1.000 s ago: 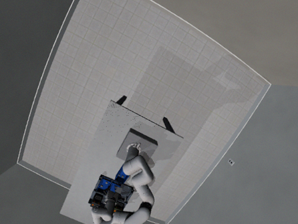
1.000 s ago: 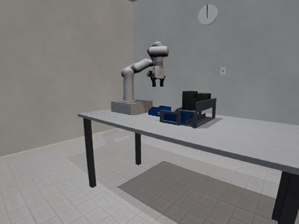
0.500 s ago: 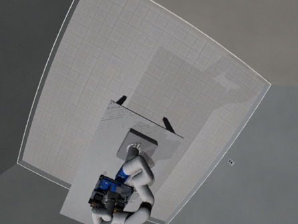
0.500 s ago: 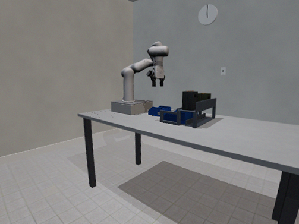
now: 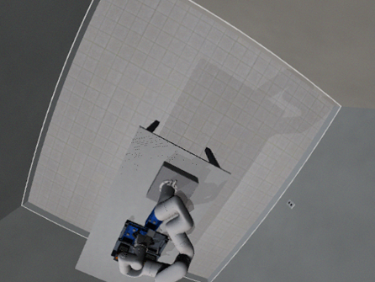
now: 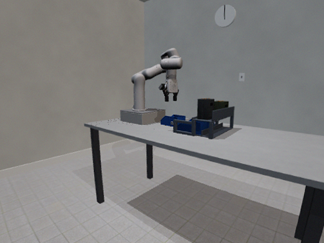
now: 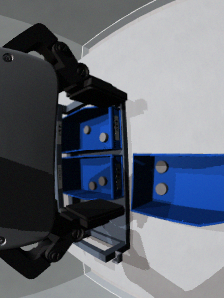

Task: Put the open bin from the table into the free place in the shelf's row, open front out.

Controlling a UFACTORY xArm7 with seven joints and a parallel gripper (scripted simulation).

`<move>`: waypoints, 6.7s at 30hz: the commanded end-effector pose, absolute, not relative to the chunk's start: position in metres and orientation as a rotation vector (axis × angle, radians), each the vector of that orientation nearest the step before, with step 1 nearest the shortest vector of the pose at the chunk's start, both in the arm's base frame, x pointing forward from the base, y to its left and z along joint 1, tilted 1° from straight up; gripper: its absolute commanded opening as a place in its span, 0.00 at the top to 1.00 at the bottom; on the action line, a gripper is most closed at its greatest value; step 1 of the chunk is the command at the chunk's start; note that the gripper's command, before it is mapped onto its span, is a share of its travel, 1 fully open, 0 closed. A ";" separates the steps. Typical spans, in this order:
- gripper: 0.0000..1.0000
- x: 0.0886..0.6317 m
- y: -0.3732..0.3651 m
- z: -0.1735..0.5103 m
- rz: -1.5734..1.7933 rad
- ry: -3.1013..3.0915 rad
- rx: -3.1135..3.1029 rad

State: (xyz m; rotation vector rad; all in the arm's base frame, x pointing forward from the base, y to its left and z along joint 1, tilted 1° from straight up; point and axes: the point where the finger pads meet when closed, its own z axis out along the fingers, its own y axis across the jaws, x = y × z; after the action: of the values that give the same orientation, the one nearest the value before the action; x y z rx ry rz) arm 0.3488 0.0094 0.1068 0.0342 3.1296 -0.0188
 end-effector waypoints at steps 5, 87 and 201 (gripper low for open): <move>0.00 0.350 0.009 0.107 -0.018 3.126 0.034; 0.00 0.350 0.009 0.082 -0.018 3.126 0.034; 0.72 0.351 0.008 0.016 -0.018 3.126 0.034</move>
State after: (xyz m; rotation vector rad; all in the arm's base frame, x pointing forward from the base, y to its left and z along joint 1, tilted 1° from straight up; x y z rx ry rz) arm 0.3501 0.0084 0.0152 0.0336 3.1289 -0.0180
